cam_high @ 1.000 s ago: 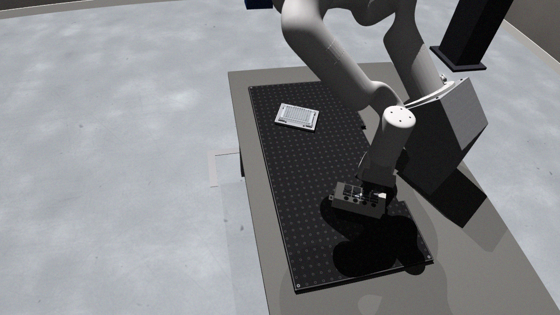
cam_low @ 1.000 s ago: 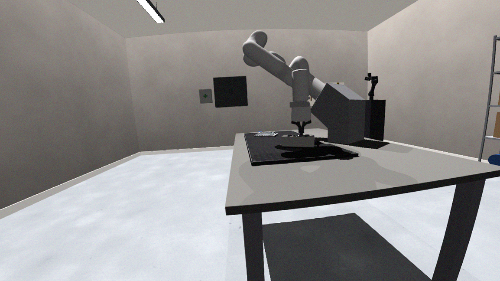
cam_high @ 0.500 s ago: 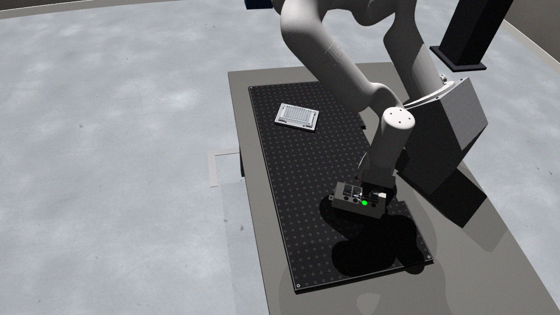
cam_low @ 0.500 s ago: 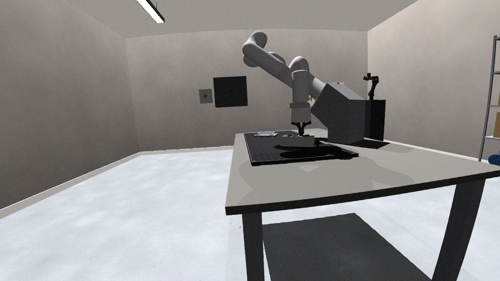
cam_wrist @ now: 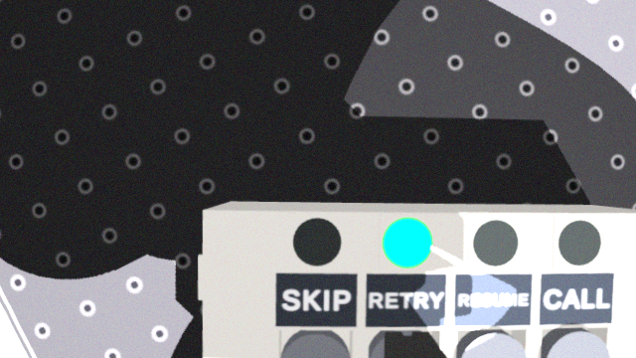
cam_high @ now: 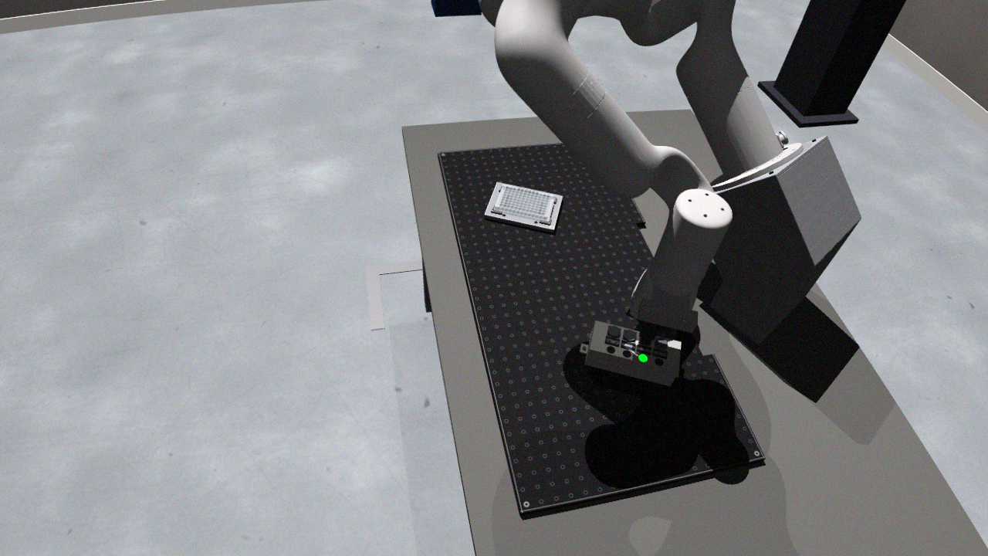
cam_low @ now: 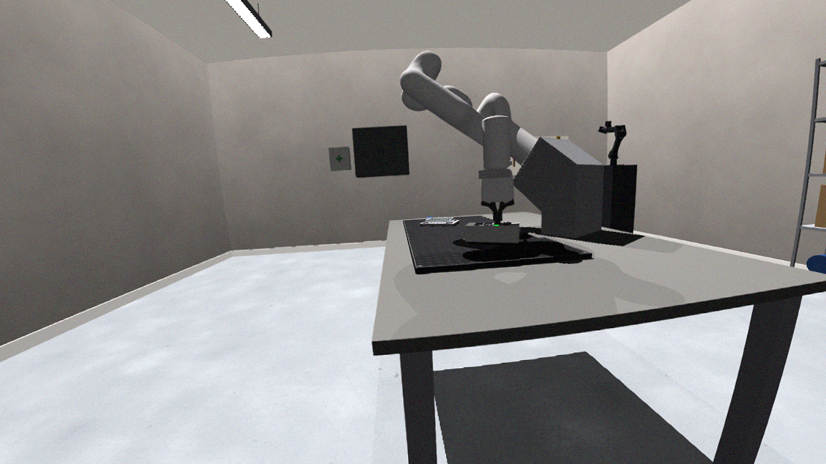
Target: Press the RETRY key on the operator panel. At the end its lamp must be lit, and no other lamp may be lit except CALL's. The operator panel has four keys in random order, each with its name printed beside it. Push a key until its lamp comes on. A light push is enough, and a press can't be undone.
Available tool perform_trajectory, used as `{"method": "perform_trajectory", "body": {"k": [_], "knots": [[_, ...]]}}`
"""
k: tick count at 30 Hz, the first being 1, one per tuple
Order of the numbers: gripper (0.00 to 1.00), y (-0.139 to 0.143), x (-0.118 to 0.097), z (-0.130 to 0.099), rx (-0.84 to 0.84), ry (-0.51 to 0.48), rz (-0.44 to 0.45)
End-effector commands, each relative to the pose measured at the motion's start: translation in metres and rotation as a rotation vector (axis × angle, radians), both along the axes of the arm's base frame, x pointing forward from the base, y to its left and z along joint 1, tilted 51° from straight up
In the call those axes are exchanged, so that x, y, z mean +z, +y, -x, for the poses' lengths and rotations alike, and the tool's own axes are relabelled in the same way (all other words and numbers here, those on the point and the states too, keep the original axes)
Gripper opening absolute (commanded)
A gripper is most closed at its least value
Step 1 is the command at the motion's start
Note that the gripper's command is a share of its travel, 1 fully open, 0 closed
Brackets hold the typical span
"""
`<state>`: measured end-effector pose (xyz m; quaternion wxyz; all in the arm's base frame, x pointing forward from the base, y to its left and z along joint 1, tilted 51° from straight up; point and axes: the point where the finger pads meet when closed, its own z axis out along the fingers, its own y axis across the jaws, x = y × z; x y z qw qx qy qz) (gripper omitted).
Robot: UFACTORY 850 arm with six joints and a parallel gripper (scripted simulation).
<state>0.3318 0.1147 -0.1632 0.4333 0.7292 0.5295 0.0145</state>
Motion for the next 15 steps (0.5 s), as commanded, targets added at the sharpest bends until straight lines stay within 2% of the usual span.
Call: {"method": "perform_trajectory", "body": {"k": [1,15], "knots": [[0.00,0.001,0.000,0.000,0.001,0.000,-0.001],[0.00,0.012,0.011,0.009,0.001,0.000,-0.001]]}}
